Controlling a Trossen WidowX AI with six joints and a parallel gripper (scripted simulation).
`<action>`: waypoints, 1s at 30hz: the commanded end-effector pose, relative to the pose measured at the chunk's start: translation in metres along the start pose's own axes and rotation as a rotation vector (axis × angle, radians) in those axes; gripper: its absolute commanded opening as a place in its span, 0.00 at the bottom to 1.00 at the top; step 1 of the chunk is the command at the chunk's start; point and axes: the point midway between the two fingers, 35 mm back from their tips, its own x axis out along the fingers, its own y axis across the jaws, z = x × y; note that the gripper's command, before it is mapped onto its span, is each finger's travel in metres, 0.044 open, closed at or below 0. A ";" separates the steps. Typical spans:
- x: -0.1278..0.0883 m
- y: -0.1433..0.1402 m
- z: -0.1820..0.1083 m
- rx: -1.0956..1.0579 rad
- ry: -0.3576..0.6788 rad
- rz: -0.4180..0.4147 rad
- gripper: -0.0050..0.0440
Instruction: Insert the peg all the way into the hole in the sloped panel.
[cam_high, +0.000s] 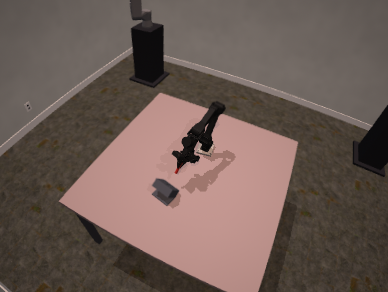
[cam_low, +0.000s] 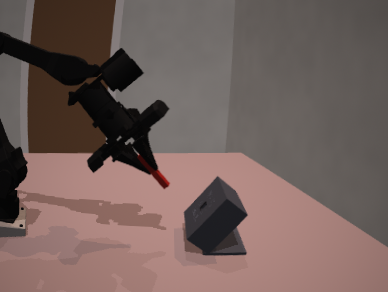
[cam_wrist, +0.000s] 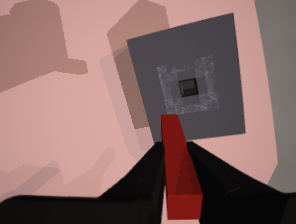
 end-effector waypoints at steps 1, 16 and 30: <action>-0.002 -0.005 0.001 -0.017 -0.007 -0.034 0.10; 0.013 -0.012 0.003 -0.074 -0.017 -0.085 0.10; 0.026 -0.016 0.005 -0.125 -0.024 -0.131 0.10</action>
